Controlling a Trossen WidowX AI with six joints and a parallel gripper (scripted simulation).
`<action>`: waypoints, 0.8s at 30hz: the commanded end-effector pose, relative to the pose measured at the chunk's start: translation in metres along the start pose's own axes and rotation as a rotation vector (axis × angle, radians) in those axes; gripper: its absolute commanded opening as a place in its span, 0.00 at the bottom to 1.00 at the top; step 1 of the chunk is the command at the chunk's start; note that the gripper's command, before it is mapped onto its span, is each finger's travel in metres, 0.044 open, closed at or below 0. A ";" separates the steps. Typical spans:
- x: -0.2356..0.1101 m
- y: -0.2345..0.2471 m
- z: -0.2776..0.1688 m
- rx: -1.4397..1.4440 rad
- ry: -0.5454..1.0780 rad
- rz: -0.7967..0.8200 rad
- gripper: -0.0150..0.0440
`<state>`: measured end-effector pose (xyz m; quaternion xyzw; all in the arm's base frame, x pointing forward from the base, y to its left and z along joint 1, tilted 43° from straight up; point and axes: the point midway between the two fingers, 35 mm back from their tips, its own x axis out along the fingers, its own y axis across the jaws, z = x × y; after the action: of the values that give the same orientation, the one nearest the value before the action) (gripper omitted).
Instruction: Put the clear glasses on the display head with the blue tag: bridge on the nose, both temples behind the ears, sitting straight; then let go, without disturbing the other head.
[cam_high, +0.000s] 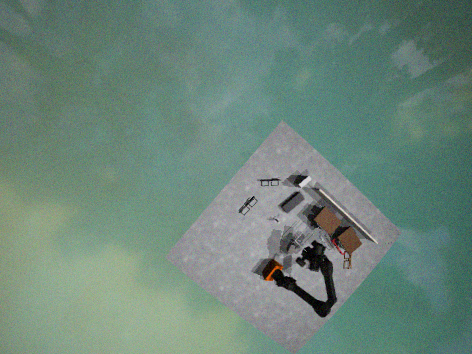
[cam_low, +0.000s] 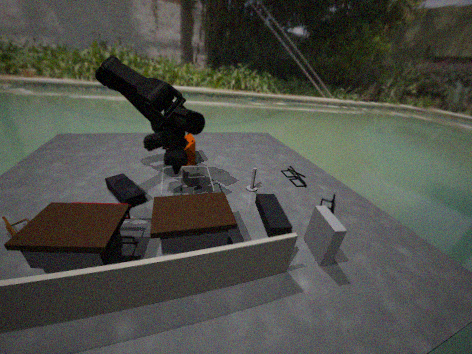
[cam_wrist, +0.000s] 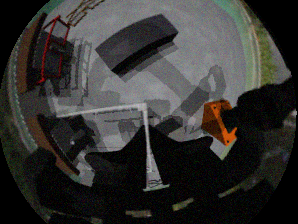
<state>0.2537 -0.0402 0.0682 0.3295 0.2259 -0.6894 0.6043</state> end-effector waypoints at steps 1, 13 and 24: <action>0.000 0.005 0.000 -0.003 -0.002 0.002 0.25; 0.001 0.021 0.000 -0.002 0.007 0.013 0.25; 0.001 0.035 0.000 -0.002 0.007 0.013 0.25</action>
<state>0.2819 -0.0467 0.0697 0.3325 0.2278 -0.6854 0.6064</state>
